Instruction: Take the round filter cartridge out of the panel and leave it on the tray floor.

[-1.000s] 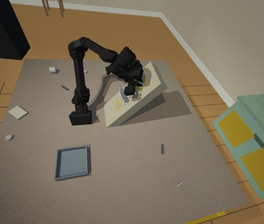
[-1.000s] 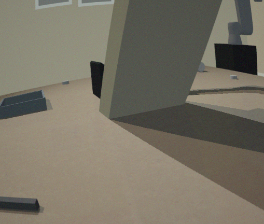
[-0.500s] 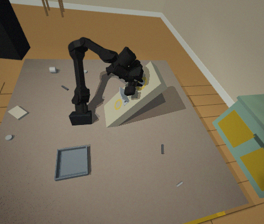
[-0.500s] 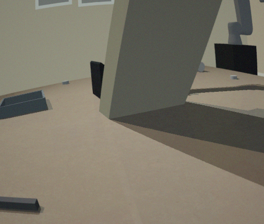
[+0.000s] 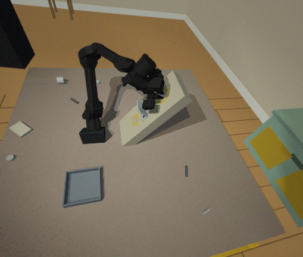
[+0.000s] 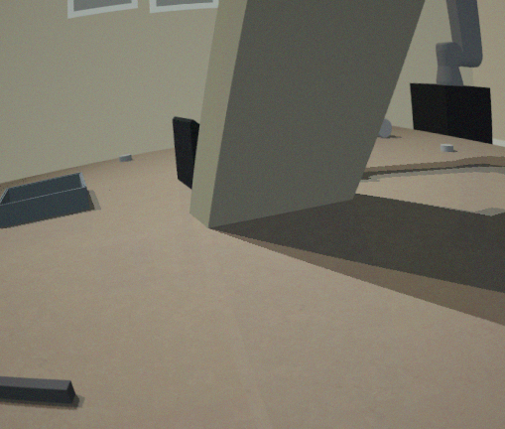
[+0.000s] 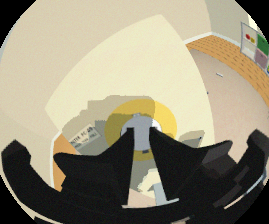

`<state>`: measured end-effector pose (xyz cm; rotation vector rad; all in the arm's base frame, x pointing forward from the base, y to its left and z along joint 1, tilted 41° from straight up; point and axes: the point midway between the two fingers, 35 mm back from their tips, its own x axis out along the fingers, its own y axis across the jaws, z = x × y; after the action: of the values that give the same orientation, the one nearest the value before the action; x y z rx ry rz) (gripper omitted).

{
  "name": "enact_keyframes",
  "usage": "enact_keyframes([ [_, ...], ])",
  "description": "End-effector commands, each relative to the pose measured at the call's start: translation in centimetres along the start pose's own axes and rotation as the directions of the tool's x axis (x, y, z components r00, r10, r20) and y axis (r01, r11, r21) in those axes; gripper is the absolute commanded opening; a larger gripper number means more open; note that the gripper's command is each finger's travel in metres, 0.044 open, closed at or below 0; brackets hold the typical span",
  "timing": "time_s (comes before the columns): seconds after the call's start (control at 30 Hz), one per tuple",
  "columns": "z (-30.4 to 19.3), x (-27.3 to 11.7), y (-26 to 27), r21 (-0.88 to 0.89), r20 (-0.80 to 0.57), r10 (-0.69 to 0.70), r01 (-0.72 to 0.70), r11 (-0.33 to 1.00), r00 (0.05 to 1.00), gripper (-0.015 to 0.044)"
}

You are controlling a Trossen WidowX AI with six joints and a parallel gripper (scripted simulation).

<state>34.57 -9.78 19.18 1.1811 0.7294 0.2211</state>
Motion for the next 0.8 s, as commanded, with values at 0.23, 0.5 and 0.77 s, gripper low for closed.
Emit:
enact_keyframes([
  [0.23, -0.14, 0.65, -0.04, 0.304, -0.007, -0.008, 0.01, 0.953, 1.0, 0.0],
  [0.5, -0.15, 0.74, -0.04, 0.553, -0.007, -0.009, 0.011, 0.833, 1.0, 0.0],
  [0.77, -0.15, 0.74, -0.04, 0.761, -0.008, -0.009, 0.011, 0.649, 1.0, 0.0],
])
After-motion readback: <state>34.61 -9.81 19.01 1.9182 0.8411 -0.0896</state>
